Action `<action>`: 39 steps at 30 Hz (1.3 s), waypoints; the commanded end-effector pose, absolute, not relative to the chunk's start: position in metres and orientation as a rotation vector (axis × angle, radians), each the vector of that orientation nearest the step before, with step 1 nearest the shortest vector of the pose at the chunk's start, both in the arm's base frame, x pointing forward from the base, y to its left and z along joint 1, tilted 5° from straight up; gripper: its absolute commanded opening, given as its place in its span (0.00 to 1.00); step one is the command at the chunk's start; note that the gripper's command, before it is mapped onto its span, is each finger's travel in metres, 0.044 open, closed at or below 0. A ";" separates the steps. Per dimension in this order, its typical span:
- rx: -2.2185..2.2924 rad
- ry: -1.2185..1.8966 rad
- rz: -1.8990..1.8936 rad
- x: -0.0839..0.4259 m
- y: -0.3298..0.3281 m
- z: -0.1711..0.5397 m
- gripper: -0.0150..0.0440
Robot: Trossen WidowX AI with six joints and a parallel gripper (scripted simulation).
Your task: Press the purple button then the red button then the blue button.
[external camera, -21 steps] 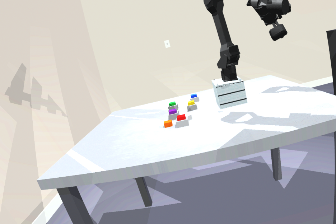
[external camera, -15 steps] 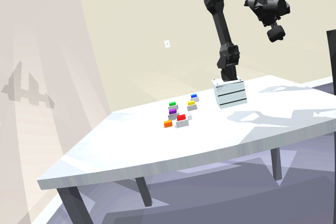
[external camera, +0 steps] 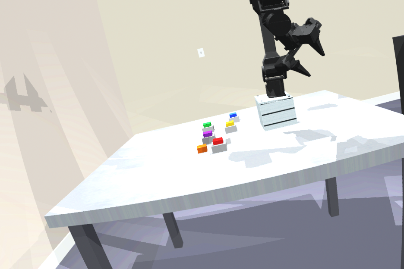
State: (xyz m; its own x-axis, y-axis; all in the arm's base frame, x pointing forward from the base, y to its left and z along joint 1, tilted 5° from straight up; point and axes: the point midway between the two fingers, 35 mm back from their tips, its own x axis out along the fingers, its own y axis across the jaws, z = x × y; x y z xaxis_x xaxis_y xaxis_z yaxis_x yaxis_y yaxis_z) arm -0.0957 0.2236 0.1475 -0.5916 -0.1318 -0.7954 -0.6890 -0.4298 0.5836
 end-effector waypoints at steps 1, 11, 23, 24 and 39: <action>-0.993 1.486 1.767 -0.030 0.248 0.127 0.93; -0.638 1.588 1.150 0.114 0.240 0.093 0.93; -0.218 1.621 0.432 0.252 0.136 0.057 0.93; -0.183 1.620 0.373 0.260 0.123 0.055 0.93; -0.040 1.606 0.125 0.288 0.068 0.041 0.89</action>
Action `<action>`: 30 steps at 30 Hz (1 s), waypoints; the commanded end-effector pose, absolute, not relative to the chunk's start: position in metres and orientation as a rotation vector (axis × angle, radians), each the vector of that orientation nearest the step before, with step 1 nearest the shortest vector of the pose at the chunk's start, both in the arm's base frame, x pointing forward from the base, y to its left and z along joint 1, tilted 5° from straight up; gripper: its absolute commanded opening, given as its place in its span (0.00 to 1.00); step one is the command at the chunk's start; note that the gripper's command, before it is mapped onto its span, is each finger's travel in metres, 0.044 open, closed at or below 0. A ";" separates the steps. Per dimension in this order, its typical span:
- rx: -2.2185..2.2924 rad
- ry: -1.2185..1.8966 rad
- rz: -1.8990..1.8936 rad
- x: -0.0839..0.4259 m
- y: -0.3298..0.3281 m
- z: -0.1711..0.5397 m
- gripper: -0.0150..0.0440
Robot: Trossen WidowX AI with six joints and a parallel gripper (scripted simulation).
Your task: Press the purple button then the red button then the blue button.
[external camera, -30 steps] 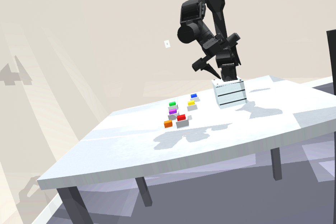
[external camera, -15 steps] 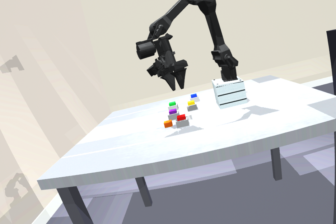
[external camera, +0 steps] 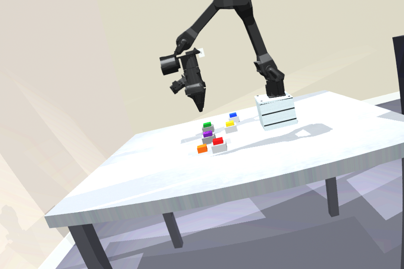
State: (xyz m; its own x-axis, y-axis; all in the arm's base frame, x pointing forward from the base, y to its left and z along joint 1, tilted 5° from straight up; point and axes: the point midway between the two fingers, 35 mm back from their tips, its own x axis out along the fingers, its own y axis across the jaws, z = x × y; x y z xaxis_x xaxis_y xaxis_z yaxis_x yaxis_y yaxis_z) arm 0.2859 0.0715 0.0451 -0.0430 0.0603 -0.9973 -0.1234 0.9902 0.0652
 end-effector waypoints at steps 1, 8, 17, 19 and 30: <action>-0.040 1.606 0.125 0.288 0.069 0.030 0.84; -0.040 1.606 0.125 0.285 0.071 -0.018 0.53; -0.040 1.606 0.125 0.285 0.071 -0.018 0.29; -0.040 1.606 0.125 0.285 0.071 -0.018 0.29; -0.040 1.606 0.125 0.285 0.071 -0.022 0.29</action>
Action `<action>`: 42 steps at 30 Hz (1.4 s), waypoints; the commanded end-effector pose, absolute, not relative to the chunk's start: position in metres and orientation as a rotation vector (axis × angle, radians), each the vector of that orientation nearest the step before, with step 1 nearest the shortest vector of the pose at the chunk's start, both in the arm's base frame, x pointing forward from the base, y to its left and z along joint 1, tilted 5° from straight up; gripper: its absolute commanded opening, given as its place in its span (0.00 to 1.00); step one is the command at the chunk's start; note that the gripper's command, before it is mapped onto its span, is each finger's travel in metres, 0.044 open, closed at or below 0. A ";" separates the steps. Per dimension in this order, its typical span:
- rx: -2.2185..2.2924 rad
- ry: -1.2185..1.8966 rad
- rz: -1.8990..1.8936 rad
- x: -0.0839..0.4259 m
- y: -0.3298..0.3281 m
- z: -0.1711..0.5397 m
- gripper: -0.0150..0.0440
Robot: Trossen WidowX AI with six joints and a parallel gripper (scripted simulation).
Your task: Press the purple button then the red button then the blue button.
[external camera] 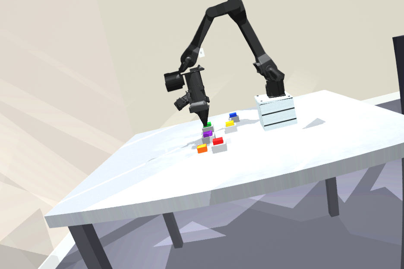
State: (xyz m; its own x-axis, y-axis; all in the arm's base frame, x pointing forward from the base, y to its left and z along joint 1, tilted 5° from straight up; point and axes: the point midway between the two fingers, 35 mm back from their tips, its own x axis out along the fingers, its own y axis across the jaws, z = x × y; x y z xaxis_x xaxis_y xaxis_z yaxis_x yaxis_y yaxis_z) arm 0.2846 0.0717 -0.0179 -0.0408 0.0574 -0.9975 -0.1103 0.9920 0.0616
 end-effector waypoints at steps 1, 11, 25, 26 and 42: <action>-0.040 1.606 0.125 0.285 0.071 -0.023 0.29; -0.040 1.607 0.125 0.284 0.072 -0.039 0.29; -0.040 1.607 0.126 0.283 0.073 -0.051 0.29; -0.040 1.607 0.126 0.283 0.073 -0.051 0.29; -0.041 1.603 0.135 0.284 0.073 -0.047 0.29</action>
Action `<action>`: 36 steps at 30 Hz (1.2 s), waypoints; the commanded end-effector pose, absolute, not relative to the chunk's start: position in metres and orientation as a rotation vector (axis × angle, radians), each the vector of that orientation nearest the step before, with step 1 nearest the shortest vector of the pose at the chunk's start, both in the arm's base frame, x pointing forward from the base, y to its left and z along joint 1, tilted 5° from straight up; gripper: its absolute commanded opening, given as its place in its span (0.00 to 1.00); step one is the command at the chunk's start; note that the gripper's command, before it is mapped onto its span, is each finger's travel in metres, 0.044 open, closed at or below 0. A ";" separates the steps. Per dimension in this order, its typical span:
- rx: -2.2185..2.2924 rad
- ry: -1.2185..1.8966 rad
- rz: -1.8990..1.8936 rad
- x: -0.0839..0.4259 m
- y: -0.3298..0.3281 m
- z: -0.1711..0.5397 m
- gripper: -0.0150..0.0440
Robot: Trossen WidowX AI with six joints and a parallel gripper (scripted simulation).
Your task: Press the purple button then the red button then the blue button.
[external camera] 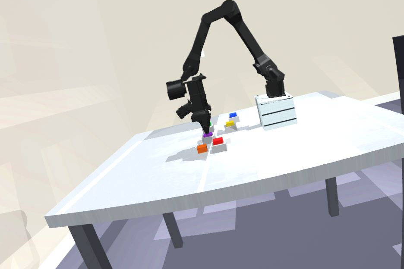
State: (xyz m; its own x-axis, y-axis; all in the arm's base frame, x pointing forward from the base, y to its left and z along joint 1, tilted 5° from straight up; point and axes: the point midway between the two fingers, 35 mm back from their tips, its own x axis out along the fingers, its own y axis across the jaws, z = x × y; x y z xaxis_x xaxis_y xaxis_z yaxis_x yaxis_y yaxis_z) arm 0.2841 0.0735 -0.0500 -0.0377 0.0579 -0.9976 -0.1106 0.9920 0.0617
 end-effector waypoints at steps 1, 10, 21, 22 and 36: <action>-0.041 1.604 0.132 0.285 0.073 -0.040 0.29; -0.040 1.606 0.125 0.286 0.070 -0.004 0.29; -0.040 1.606 0.126 0.287 0.069 0.044 0.29; -0.041 1.606 0.130 0.286 0.073 0.044 0.29; -0.033 1.610 0.134 0.233 0.189 0.053 0.29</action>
